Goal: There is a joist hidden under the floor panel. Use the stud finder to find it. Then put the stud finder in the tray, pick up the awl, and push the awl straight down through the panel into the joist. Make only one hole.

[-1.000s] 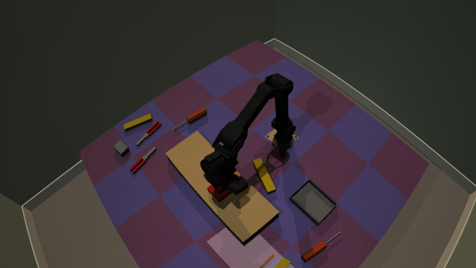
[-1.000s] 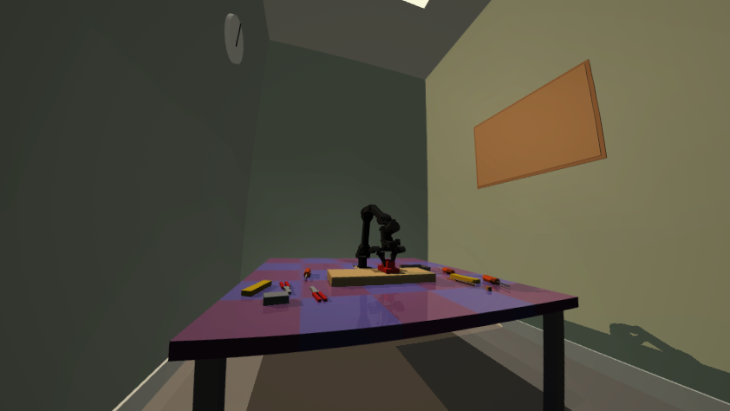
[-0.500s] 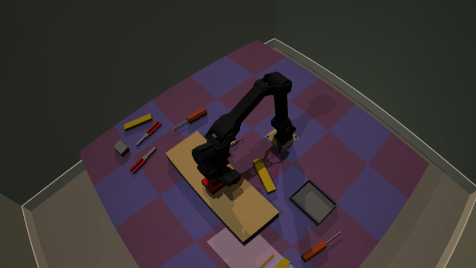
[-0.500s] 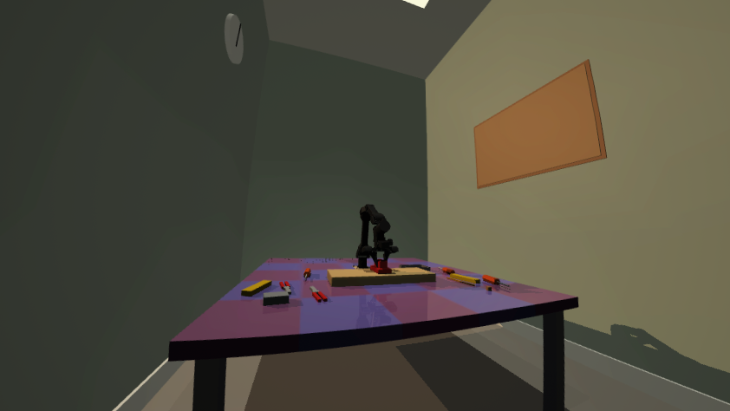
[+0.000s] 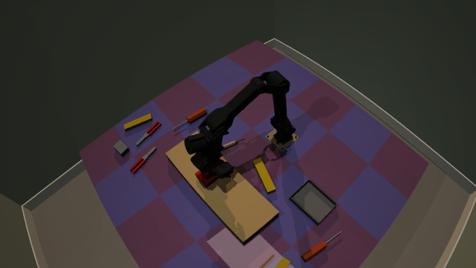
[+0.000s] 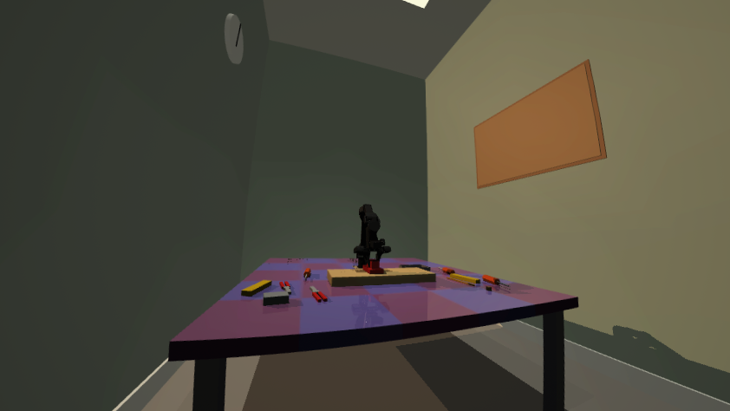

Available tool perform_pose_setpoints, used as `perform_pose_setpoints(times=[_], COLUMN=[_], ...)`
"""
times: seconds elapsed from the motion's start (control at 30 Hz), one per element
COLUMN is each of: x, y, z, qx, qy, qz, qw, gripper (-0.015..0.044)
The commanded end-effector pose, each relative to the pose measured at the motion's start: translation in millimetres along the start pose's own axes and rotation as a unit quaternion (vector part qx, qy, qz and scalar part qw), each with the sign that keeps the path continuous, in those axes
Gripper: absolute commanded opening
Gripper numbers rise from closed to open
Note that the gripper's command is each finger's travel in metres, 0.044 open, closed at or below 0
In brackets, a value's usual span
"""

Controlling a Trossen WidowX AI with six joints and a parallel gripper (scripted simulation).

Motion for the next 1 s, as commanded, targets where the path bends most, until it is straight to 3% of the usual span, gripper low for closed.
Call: perform_pose_setpoints(times=[0.0, 0.97], x=[-1, 0], y=[-1, -12], z=[-12, -91], qx=[0.0, 0.001], qy=[-0.001, -0.004], qz=[0.001, 0.002], qw=[1.0, 1.0], gripper=[0.0, 0.0])
Point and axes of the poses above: the point midway between the two fingers, 35 mm back from their tips, its own x axis back along the fingers, its own z axis across the jaws, y = z × x, the point moved 9 cm from there along x, back along the fingers, and after that the axes turned 8 degrees about x, right-handed, at the moved point
